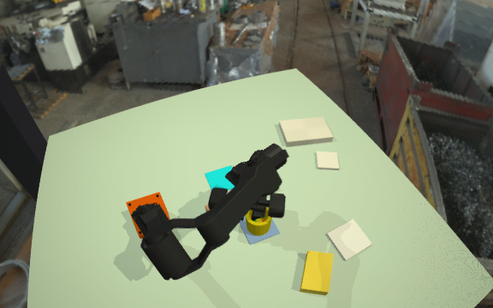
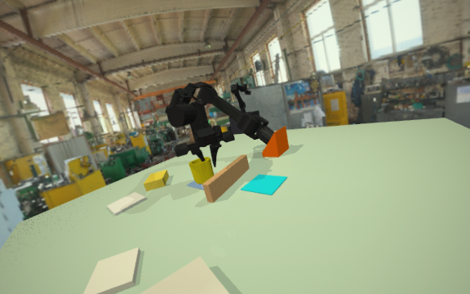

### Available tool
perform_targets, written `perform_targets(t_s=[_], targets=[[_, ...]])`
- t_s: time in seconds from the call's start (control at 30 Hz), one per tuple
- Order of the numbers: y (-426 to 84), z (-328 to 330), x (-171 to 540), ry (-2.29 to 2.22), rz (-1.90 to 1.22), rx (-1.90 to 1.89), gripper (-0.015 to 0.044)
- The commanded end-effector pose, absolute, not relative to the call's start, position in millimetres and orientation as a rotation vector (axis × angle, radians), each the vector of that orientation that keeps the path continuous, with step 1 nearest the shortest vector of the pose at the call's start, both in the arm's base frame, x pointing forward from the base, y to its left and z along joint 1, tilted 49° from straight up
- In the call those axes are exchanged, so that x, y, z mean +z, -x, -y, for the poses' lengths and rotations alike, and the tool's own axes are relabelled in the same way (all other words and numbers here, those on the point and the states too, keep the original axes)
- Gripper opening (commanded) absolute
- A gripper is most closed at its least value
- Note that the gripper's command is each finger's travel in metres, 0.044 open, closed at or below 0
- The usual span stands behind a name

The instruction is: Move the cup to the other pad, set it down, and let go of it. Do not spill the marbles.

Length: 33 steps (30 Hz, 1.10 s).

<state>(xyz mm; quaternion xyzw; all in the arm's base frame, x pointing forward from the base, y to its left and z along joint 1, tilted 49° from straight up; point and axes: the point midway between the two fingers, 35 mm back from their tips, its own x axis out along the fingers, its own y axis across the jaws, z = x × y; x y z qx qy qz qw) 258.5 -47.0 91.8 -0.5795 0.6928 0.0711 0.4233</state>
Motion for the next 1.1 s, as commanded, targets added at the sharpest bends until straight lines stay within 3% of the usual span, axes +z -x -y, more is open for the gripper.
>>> perform_targets(t_s=[0.0,0.37,1.07], targets=[[-258.5,47.0,91.9,1.449,-1.734,0.177,0.0087],[-258.5,47.0,91.9,1.449,-1.734,0.177,0.0],[-261.1,7.2,125.7,1.451,-1.734,0.183,0.0]])
